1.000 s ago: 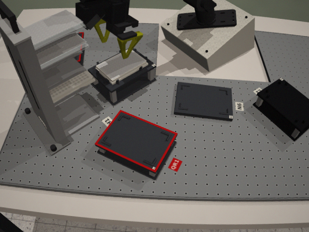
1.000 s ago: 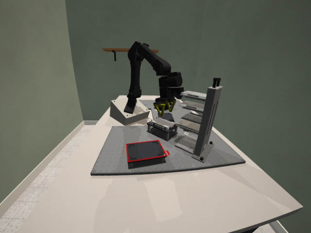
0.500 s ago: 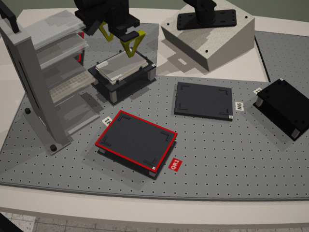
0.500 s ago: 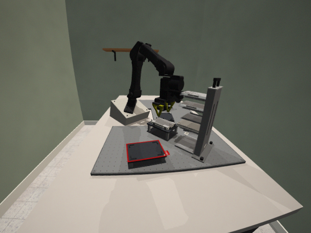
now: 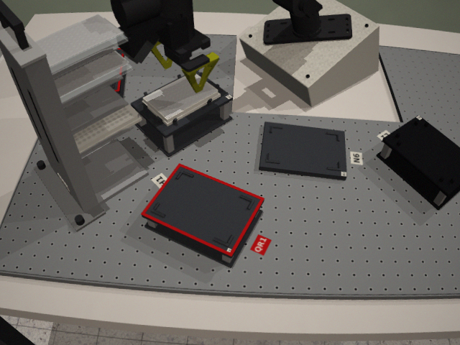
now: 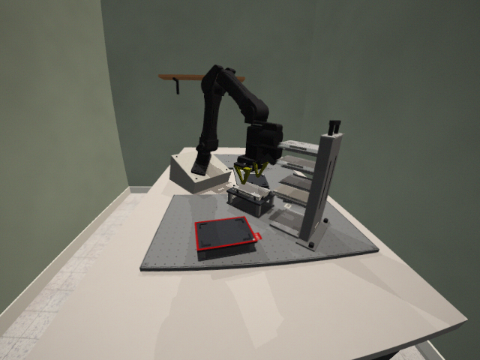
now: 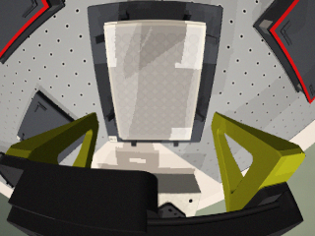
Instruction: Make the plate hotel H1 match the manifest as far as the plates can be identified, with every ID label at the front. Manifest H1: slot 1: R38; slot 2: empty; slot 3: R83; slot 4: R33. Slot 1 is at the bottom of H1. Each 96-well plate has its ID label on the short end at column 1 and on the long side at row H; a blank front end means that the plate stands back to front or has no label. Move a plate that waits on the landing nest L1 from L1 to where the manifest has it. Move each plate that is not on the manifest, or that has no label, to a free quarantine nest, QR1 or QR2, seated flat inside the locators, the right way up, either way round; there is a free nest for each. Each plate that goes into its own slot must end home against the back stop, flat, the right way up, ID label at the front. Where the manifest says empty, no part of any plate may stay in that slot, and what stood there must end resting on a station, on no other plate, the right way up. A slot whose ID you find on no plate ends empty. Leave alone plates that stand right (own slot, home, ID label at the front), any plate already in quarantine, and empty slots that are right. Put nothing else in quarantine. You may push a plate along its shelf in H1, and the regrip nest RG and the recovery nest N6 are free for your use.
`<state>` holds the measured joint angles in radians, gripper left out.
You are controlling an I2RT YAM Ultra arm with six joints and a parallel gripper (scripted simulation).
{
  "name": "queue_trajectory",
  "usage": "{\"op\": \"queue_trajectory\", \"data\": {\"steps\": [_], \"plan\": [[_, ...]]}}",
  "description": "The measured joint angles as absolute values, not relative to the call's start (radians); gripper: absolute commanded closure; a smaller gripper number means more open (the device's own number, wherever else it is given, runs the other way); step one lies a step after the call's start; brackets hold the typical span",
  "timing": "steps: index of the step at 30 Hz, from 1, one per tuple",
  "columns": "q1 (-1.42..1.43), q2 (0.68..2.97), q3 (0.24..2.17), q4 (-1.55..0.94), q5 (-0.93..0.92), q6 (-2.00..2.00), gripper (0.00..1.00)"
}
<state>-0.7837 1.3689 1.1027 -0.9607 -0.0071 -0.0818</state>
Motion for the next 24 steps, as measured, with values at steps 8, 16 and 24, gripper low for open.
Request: {"op": "queue_trajectory", "data": {"steps": [8,16,24], "plan": [[-0.784,1.376,1.09,-0.925,-0.007,-0.081,0.0],[-0.784,1.402,1.058,-0.887,-0.007,-0.081,0.0],[-0.784,1.414,1.046,-0.849,-0.007,-0.081,0.0]]}}
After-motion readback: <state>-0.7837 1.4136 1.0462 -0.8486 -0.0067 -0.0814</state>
